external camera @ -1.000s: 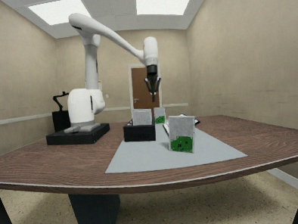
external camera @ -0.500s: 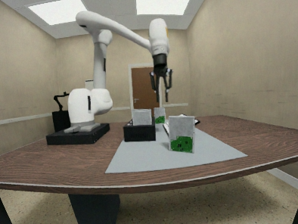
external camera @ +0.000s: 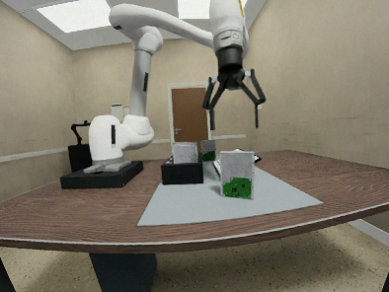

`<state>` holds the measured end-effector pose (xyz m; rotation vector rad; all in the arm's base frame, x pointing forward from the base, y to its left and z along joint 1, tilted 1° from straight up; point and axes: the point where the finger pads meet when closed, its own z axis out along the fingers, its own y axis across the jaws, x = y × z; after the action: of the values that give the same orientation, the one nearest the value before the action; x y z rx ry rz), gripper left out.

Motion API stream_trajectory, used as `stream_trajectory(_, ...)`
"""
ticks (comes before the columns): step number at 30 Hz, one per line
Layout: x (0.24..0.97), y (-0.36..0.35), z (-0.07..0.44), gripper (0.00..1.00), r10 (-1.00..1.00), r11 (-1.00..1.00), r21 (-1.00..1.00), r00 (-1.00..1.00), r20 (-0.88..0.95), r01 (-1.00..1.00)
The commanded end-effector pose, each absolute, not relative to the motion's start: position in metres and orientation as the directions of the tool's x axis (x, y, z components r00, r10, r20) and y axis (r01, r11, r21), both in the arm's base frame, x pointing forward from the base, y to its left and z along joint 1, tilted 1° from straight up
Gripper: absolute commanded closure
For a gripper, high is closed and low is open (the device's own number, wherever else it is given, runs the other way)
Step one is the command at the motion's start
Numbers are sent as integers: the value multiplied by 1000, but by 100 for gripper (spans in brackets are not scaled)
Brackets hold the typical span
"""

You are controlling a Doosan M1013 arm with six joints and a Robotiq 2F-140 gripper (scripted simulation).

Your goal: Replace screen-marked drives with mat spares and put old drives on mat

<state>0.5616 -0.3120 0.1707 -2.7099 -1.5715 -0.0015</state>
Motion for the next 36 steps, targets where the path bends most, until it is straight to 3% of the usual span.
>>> stream_trajectory(1,565,-318,171,11,869,-496,-8,496,8,869)
stream_trajectory(36,565,-318,161,11,869,-496,-8,496,8,869)
